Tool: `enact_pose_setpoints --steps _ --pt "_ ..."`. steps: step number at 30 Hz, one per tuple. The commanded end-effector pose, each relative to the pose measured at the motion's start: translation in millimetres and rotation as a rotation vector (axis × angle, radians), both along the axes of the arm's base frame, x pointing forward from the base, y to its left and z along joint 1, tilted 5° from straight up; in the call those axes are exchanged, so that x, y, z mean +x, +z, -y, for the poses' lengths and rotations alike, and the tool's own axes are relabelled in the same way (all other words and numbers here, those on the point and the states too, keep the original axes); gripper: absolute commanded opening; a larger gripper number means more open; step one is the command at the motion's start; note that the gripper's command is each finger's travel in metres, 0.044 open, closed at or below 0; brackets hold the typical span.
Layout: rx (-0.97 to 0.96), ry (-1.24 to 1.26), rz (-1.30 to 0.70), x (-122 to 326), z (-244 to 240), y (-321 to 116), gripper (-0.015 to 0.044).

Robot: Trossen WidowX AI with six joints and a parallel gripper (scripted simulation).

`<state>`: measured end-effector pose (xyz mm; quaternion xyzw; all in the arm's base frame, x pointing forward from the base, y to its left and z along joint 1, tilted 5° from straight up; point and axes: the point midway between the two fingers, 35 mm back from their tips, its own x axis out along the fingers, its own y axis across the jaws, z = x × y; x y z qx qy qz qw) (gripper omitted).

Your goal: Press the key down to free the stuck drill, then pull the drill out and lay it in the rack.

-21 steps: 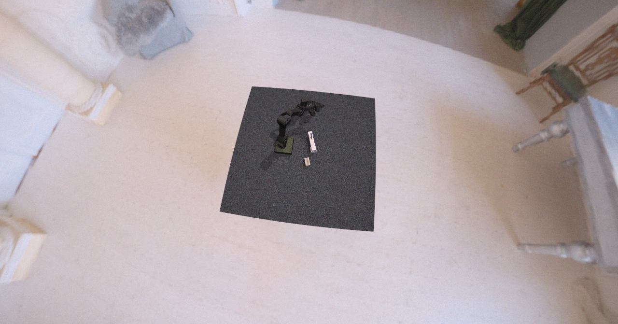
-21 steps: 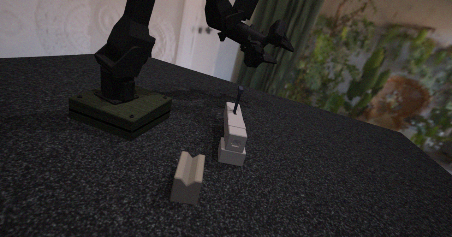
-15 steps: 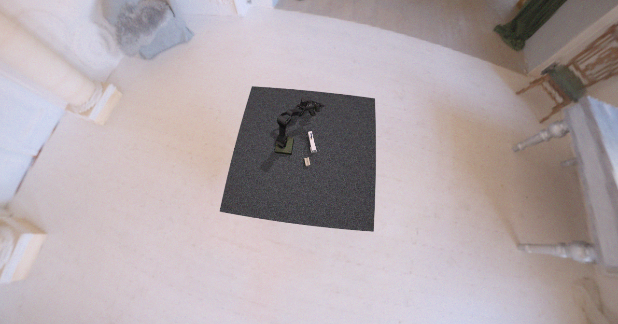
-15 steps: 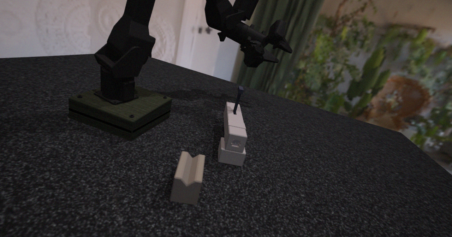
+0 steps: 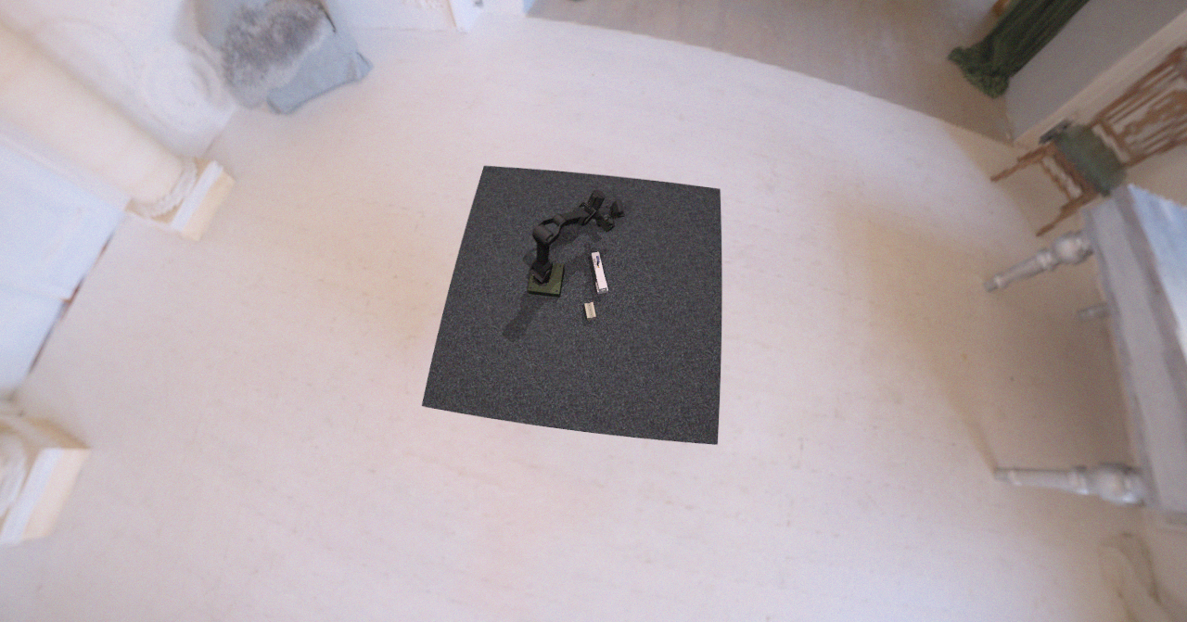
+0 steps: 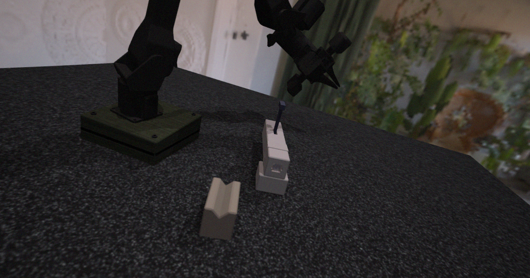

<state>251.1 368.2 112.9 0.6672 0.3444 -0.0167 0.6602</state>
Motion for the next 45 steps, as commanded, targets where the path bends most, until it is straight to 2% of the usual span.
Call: enact_pose_setpoints --steps 1,15,22,29,45 --pt "-0.712 0.371 -0.012 26.2 69.2 -11.2 0.0" --pt "-1.151 0.875 -0.141 15.2 149.2 -10.4 0.0" --pt "-1.251 1.172 -0.209 -2.1 187.6 -1.8 0.0" --pt "-1.264 1.474 -0.255 -25.0 221.6 12.0 0.0" --pt "-1.266 1.467 -0.262 -24.9 221.9 8.6 0.0"
